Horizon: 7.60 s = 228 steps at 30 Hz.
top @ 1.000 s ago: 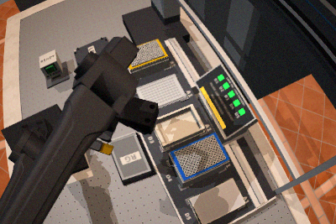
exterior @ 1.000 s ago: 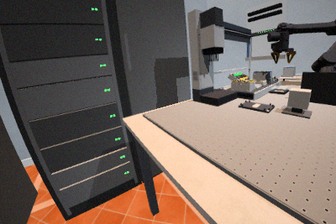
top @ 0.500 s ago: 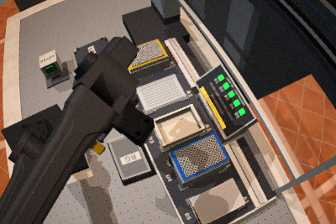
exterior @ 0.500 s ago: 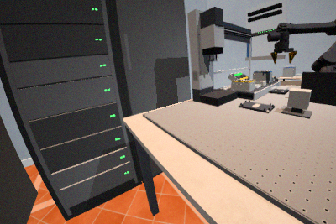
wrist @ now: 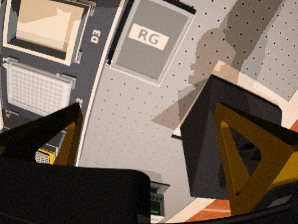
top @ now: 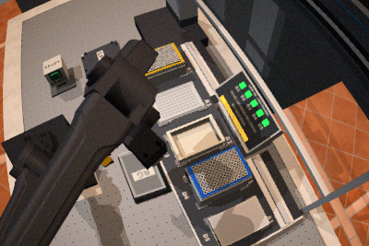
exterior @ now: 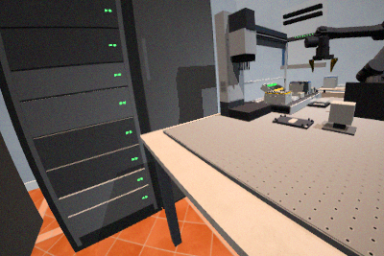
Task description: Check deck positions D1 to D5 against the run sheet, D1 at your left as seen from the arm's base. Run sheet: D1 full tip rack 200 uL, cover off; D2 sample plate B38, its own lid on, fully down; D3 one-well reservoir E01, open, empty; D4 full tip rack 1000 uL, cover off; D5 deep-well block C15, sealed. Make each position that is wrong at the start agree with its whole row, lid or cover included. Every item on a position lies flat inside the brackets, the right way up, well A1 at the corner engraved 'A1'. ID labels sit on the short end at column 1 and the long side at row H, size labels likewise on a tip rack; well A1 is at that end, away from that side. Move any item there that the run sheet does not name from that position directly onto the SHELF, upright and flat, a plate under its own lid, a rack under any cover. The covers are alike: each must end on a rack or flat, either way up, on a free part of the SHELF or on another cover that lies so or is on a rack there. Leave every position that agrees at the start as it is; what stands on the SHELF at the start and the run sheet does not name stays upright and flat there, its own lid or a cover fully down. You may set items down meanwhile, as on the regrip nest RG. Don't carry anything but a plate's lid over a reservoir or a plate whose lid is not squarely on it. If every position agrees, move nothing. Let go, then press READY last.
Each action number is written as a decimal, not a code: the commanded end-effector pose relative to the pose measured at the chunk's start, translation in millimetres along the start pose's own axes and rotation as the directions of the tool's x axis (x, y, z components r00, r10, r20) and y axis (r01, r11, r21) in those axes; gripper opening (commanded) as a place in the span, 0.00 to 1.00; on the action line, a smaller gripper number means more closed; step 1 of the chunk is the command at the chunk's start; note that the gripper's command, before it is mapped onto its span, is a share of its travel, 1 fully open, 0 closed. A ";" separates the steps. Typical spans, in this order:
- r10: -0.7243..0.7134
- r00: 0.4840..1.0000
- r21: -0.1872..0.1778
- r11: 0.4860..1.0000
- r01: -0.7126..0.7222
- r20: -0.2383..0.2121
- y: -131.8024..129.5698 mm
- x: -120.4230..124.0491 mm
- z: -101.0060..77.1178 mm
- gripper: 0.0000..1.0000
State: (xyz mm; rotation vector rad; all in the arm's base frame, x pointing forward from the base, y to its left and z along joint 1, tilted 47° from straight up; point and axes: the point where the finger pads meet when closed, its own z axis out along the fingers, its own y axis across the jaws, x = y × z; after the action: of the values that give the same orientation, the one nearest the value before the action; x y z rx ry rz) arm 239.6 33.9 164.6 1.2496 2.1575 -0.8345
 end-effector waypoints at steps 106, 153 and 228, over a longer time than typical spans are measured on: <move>0.260 0.966 -0.024 0.965 -0.260 -0.004 9.0 -1.1 -5.1 1.00; 0.366 0.931 -0.009 0.931 -0.366 -0.001 1.4 -2.9 34.5 1.00; 0.385 0.923 0.007 0.923 -0.385 0.008 -0.1 0.3 145.9 1.00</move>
State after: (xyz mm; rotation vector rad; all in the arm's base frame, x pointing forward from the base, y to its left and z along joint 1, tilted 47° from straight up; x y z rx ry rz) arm 254.1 -67.0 69.1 1.6174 1.8008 -0.6682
